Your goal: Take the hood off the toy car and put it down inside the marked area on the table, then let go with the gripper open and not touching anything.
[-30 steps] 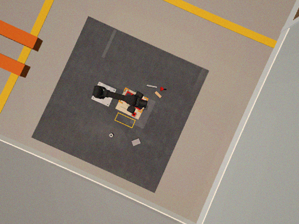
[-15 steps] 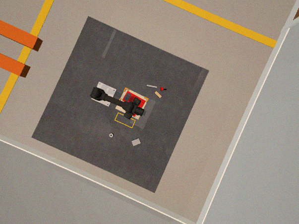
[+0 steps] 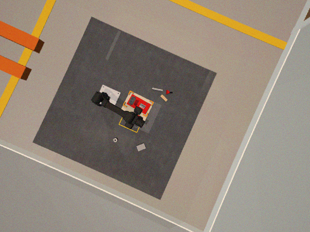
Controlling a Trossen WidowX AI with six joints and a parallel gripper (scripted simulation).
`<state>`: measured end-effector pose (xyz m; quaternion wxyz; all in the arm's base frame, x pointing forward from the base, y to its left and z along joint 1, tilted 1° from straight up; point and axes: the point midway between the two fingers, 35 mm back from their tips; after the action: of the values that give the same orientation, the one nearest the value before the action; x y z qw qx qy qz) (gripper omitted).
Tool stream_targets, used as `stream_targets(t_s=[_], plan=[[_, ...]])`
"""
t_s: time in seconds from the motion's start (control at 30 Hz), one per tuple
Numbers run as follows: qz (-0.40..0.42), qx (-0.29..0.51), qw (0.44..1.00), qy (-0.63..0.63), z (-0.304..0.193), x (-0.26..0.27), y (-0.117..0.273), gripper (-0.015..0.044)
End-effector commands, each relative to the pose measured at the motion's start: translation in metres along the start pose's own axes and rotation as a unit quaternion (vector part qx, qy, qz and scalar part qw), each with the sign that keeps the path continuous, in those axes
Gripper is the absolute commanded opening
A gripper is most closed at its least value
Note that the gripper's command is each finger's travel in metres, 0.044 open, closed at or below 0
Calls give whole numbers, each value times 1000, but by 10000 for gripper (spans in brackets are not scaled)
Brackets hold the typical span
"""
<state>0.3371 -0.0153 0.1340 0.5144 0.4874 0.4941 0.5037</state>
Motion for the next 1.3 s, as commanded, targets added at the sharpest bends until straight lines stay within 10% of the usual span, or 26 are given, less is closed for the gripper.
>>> stream_targets(t_s=[0.0, 1.27], plan=[[1, -2, 1000, 3, -2, -10, 1, 0], [-2, -1, 1000, 16, -25, -88, -3, 0]])
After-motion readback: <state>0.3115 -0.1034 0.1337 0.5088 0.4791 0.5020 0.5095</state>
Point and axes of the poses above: the point midway between the two fingers, 35 mm back from their tips, its own y axis back along the fingers, its own x axis across the jaws, z = x × y, and after that the axes turned 1 degree about y, right-handed
